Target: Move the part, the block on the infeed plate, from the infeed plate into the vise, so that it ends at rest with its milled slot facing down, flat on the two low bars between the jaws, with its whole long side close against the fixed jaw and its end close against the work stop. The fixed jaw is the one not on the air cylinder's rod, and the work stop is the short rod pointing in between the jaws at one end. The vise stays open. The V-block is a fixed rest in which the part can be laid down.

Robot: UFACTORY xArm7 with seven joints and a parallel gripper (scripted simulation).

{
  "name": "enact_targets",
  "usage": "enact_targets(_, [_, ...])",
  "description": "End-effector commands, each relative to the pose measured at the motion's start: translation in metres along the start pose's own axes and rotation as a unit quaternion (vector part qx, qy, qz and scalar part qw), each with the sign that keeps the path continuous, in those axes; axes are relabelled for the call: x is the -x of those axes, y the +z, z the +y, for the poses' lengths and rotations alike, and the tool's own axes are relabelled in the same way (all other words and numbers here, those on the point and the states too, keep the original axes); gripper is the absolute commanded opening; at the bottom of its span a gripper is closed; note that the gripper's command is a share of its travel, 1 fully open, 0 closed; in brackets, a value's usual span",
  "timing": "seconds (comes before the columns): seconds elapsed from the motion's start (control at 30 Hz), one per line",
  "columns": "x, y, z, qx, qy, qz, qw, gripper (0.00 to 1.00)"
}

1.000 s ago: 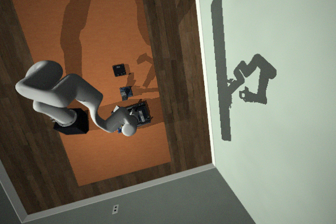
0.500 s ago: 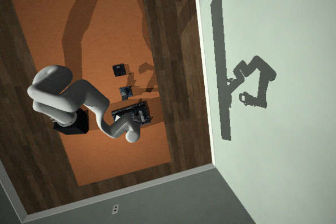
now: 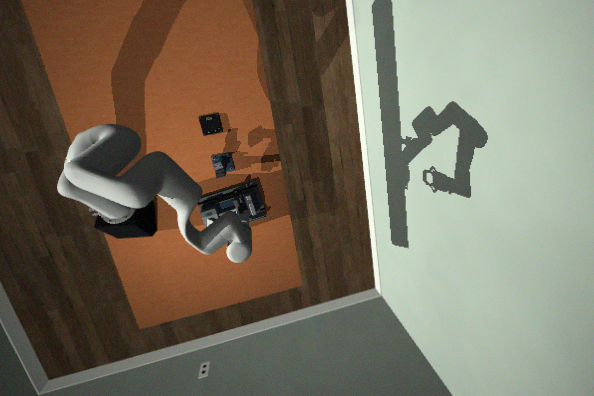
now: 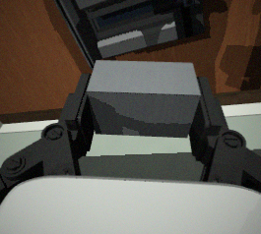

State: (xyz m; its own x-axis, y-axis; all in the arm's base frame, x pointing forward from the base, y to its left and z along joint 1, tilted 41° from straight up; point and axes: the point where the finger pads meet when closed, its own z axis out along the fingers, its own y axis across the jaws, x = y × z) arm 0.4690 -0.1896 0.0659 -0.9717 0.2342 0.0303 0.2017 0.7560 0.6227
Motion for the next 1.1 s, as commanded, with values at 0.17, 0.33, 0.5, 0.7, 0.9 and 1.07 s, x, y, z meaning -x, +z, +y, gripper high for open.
enact_targets(0.17, [0.006,0.0,-0.018,0.008,-0.06,-0.003,0.998,0.0])
enact_targets(0.33, [0.009,0.002,-0.026,0.012,-0.088,-0.004,0.996,0.0])
enact_targets(0.5, [0.01,0.003,-0.033,0.015,-0.111,-0.005,0.994,0.0])
enact_targets(0.7, [0.011,0.004,-0.037,0.017,-0.126,-0.006,0.992,0.0])
enact_targets(0.9, [0.013,0.005,-0.042,0.019,-0.143,-0.008,0.99,0.0])
enact_targets(1.07, [0.013,0.006,-0.044,0.021,-0.152,-0.009,0.988,0.0])
